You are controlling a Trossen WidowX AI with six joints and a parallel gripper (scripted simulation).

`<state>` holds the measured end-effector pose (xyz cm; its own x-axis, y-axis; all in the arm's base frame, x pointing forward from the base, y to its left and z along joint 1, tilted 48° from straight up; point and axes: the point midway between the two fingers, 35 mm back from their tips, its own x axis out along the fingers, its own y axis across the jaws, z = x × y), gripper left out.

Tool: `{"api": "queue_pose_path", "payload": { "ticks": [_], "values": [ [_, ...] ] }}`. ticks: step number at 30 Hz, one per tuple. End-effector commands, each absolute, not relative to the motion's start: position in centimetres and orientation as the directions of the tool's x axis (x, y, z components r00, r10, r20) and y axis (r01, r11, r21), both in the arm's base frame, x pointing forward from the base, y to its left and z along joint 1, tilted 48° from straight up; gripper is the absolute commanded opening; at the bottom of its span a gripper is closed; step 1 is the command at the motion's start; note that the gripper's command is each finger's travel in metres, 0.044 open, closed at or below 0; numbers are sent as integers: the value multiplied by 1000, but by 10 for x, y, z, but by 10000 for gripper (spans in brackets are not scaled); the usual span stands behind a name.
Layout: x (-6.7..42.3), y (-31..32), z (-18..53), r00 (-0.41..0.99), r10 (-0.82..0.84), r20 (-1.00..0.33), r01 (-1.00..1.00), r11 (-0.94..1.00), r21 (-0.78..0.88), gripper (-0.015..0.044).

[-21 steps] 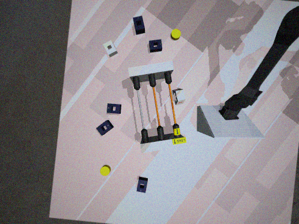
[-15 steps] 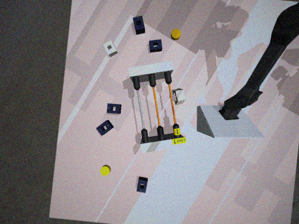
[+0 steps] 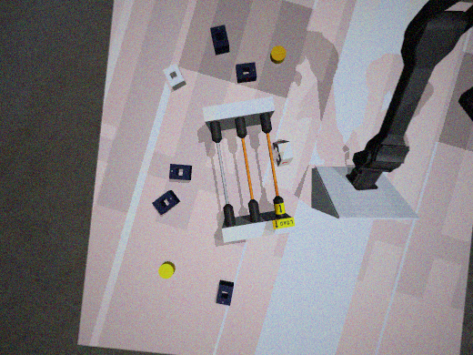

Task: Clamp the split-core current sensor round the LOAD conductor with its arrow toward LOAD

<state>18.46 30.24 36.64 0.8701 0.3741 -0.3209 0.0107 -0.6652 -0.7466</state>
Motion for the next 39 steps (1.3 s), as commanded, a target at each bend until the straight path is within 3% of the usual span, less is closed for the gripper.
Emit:
{"api": "queue_pose_path", "payload": {
  "ticks": [1, 5, 9, 18, 25, 33, 35, 39],
  "values": [
    [221, 276, 359, 882, 350, -315, -152, -423, -893, 440],
    [261, 239, 351, 906, 306, -291, -279, -81, -957, 440],
    [292, 196, 344, 933, 260, -248, -317, 273, -908, 440],
    [326, 87, 332, 987, 129, -100, -162, 859, -485, 440],
    [318, 7, 324, 999, 11, 37, -10, 999, -41, 440],
    [316, 0, 323, 999, 0, 50, 0, 1000, 0, 440],
    [321, 5, 314, 1000, 7, 6, -7, 1000, 13, 440],
    [342, 35, 259, 968, 44, -247, -30, 998, 61, 440]
  ]
}}
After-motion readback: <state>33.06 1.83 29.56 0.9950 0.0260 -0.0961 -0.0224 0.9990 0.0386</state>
